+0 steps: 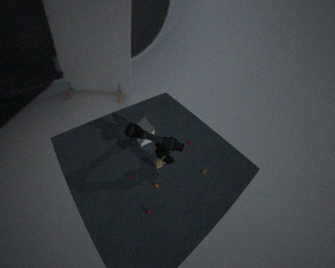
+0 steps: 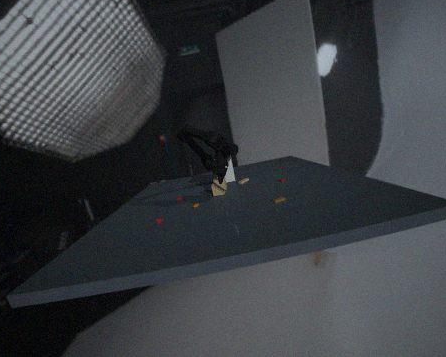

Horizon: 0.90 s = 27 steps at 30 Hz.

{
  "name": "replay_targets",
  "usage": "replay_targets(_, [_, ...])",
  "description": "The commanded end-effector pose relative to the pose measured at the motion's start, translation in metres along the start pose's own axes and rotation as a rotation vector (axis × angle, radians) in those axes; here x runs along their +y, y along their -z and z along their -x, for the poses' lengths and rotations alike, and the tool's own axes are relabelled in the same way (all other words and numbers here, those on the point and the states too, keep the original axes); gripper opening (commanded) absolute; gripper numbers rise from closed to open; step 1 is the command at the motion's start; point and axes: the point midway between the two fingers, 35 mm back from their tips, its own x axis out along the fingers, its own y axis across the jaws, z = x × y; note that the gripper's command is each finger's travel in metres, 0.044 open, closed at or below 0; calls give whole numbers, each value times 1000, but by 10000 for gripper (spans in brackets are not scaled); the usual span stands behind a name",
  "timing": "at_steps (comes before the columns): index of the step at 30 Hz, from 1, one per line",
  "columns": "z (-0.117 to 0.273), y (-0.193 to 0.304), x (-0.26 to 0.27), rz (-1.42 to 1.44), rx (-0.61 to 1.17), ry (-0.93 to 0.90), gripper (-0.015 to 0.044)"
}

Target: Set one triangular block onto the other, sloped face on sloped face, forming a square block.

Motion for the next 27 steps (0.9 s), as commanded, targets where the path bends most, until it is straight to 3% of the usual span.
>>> replay_targets(1, [1, -1, 1, -2, 0, -7, 0])
replay_targets(27, [0, -1, 3, 0, -1, -12, 0])
